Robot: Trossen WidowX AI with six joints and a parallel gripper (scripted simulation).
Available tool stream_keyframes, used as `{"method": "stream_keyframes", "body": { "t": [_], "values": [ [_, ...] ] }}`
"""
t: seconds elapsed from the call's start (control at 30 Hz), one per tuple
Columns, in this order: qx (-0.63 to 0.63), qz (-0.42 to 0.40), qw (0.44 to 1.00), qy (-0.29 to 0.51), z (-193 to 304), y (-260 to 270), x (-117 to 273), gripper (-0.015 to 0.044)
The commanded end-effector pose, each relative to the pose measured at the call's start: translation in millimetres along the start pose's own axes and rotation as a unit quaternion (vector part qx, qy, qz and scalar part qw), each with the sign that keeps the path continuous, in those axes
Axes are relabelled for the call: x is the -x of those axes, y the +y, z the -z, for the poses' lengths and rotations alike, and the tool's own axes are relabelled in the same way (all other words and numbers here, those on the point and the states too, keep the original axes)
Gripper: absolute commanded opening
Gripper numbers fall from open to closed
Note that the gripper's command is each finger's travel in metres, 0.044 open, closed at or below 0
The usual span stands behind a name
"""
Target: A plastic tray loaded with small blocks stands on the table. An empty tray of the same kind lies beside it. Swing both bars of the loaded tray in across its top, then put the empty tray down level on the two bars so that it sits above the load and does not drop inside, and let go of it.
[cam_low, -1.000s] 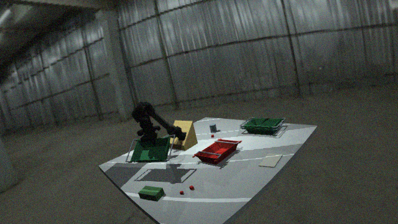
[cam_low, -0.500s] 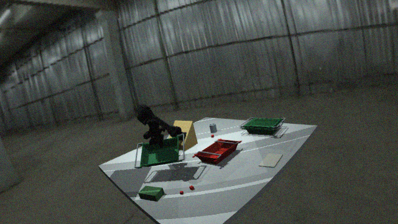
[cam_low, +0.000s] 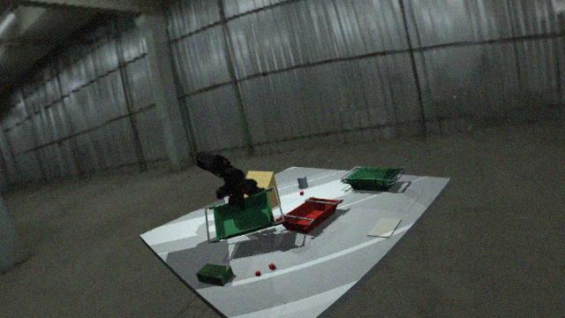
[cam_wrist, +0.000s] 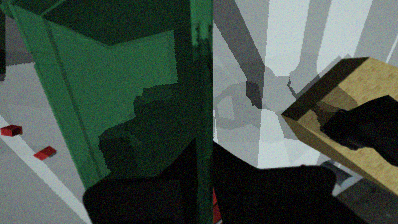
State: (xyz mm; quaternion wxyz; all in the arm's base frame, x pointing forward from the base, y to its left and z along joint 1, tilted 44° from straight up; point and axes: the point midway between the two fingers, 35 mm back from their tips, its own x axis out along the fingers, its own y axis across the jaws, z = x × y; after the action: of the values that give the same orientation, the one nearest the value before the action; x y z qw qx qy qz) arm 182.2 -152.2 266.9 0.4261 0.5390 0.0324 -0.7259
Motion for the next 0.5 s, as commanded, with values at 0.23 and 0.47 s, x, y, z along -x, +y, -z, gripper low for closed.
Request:
{"method": "stream_keyframes", "body": {
  "t": [0.23,0.47],
  "values": [
    [0.064,-0.005,0.998,0.003,48.2,9.3,1.6,0.0],
    [0.109,-0.003,0.994,-0.001,80.5,8.0,0.3,0.0]
  ]
}}
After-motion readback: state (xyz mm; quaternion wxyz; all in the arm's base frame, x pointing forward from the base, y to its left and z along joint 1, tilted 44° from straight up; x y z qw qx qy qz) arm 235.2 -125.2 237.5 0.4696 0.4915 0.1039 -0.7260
